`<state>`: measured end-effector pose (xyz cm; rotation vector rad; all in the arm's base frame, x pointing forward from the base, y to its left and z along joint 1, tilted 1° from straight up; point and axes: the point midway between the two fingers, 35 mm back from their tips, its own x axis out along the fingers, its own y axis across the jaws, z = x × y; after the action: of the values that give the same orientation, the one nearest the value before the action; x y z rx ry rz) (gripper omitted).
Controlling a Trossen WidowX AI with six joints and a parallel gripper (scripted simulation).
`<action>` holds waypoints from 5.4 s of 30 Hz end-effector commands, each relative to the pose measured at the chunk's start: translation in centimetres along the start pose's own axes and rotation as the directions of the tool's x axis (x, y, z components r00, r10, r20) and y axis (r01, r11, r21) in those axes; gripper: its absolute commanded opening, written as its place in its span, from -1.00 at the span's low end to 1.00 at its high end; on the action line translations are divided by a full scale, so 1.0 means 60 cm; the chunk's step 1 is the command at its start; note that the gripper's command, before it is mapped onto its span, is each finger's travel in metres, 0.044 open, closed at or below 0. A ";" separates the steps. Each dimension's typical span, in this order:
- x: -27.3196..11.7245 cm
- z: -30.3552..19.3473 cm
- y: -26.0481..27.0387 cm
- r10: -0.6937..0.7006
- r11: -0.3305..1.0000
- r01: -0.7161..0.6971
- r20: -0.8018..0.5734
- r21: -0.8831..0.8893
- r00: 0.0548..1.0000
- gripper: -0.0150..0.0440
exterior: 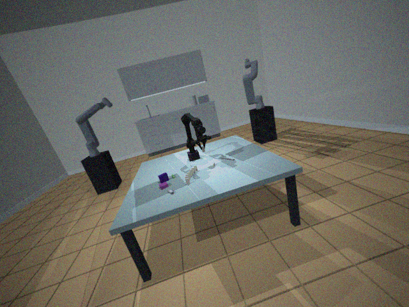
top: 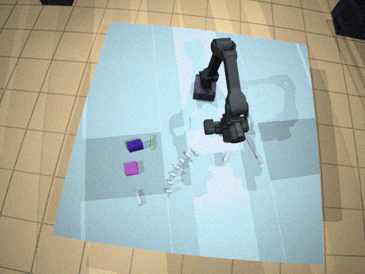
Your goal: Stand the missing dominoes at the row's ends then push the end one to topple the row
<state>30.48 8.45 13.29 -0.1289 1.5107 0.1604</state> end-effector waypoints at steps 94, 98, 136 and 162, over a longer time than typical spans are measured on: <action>0.123 0.149 0.040 0.005 0.860 0.000 -0.008 0.510 1.000 1.00; 0.124 0.150 0.043 0.005 0.863 0.000 -0.008 0.506 1.000 1.00; 0.258 0.156 0.045 0.005 0.863 0.000 -0.008 0.506 1.000 0.29; 0.075 0.162 0.056 0.005 0.863 -0.001 -0.007 0.506 1.000 -0.40</action>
<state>39.62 13.47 5.94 0.2898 1.5328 -0.2470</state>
